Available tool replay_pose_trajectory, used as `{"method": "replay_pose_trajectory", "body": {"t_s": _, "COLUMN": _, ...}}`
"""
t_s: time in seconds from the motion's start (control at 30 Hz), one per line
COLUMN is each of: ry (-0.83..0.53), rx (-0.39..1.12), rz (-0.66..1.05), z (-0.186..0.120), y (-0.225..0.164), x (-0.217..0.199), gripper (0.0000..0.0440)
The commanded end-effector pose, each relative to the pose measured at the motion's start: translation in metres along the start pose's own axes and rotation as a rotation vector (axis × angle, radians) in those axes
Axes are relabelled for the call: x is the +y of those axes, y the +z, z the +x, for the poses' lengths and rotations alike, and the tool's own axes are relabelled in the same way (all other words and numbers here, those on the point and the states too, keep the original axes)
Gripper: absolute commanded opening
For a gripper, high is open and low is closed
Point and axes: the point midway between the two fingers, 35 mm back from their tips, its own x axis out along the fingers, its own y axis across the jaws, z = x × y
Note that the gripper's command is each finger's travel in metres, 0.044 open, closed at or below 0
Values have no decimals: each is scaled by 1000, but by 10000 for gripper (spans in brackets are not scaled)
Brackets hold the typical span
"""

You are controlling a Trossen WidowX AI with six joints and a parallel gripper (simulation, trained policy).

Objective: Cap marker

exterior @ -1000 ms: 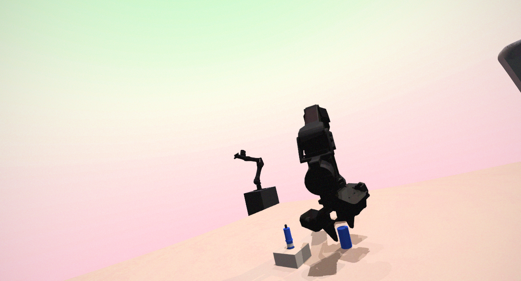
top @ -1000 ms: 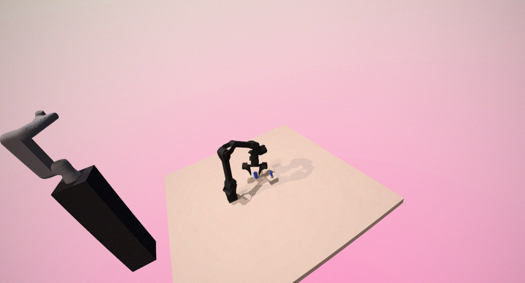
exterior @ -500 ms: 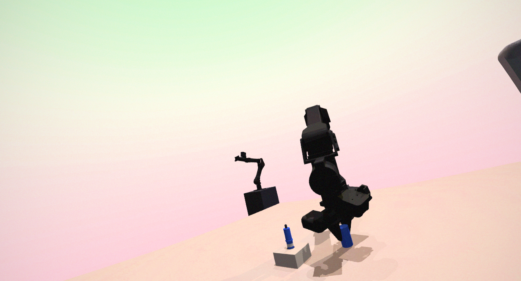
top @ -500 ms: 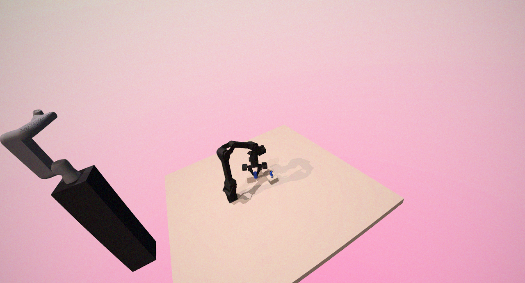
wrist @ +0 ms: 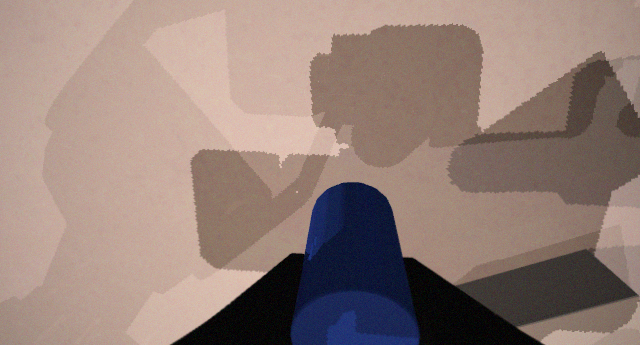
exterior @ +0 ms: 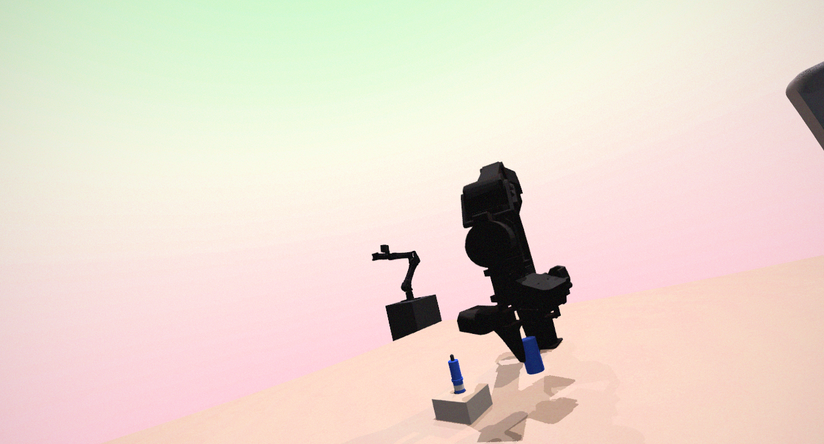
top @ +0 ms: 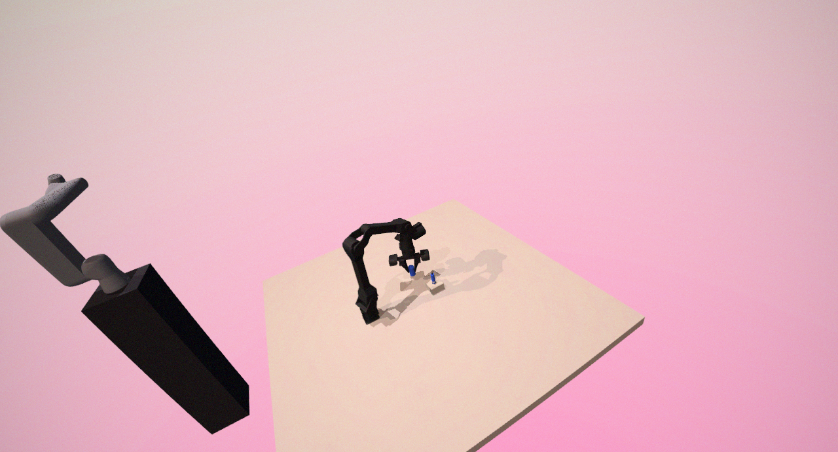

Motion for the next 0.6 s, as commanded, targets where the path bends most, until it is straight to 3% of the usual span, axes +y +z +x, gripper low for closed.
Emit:
{"method": "replay_pose_trajectory", "body": {"t_s": 0.0, "ry": -25, "rx": -16, "rz": 14, "z": -13, "y": -2, "x": -7, "gripper": 56}}
{"method": "replay_pose_trajectory", "body": {"t_s": 0.57, "ry": -62, "rx": -44, "rz": 131, "z": -54, "y": -20, "x": -46, "gripper": 47}}
